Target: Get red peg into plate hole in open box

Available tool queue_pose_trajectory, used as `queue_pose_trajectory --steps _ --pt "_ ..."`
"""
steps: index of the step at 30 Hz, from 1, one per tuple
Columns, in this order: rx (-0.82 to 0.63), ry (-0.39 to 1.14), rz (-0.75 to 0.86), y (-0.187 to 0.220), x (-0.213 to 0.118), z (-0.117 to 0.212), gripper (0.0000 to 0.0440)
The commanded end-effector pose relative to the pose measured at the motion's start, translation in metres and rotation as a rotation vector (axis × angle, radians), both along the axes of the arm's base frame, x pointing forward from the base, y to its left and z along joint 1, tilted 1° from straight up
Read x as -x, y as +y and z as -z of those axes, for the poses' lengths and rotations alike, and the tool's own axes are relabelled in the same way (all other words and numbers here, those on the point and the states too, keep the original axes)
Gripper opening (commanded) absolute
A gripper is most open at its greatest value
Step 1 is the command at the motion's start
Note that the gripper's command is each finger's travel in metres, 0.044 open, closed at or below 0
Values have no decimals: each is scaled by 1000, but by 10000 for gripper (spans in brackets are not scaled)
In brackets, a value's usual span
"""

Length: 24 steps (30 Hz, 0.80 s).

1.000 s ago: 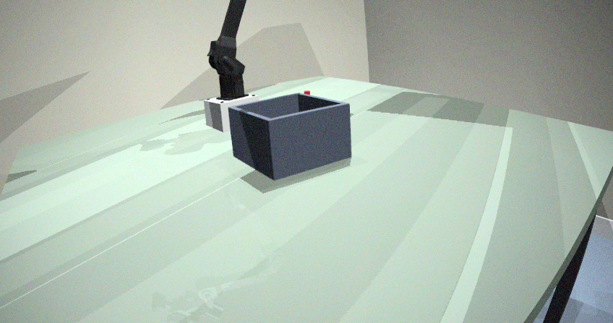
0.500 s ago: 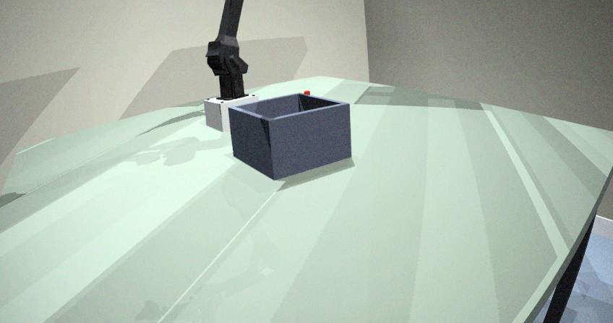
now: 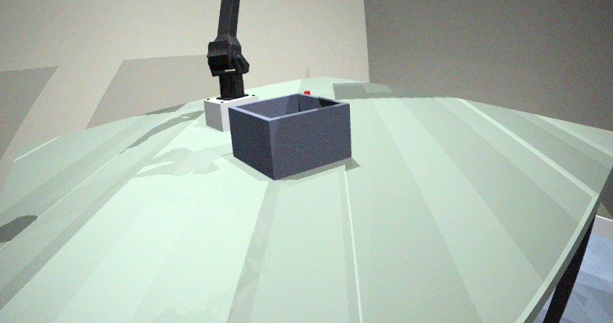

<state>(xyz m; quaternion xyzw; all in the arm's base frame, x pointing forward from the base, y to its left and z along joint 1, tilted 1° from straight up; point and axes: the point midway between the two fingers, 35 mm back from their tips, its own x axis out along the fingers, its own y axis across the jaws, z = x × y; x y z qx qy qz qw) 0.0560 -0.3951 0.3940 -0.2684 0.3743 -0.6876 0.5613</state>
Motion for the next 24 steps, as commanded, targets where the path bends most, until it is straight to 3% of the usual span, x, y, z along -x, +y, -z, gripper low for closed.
queue_pose_trajectory --steps 1,12,24 --pt "-59 -44 -63 4 -29 18 440" --pt "-289 -205 -303 57 -139 74 440" --pt "-583 -371 -475 165 -224 130 440"
